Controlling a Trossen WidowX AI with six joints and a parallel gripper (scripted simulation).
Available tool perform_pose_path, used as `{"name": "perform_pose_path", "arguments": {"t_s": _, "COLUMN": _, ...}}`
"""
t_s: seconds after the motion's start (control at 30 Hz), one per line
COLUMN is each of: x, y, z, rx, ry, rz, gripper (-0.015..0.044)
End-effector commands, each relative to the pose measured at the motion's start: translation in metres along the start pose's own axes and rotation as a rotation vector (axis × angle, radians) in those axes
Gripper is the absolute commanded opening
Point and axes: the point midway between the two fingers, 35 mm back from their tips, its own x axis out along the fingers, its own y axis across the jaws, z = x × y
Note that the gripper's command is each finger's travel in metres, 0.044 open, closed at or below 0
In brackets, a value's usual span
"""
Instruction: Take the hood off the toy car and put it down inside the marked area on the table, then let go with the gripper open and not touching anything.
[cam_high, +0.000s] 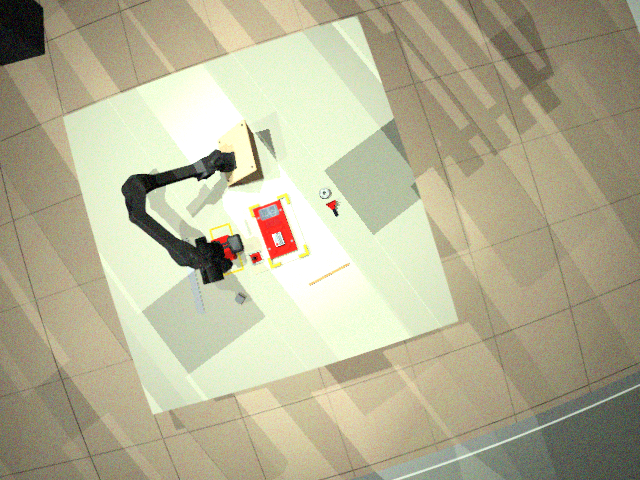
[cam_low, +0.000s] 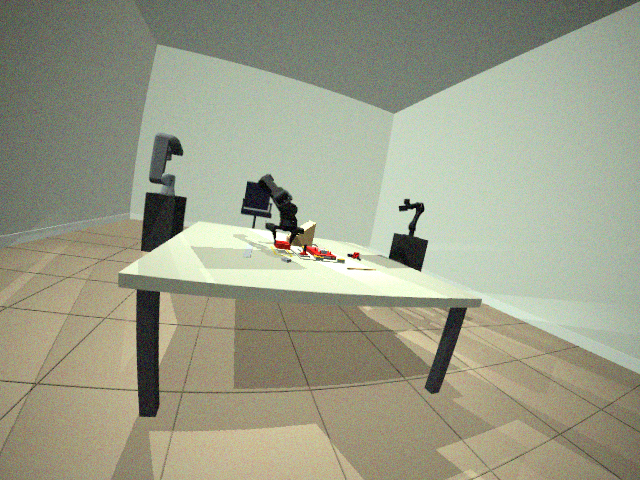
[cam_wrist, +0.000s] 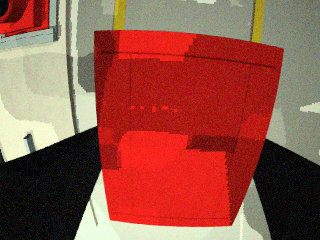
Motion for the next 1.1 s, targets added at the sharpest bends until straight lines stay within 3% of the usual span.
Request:
{"name": "perform_pose_path", "arguments": {"t_s": 0.0, "x": 0.002, "y": -0.001, "z": 0.000, "rx": -0.004, "ry": 0.001, "rz": -0.006, "gripper": 0.0000}}
{"name": "perform_pose_path", "arguments": {"t_s": 1.07, "x": 0.017, "y": -0.001, "z": 0.000, "rx": -0.004, "ry": 0.001, "rz": -0.007, "gripper": 0.0000}}
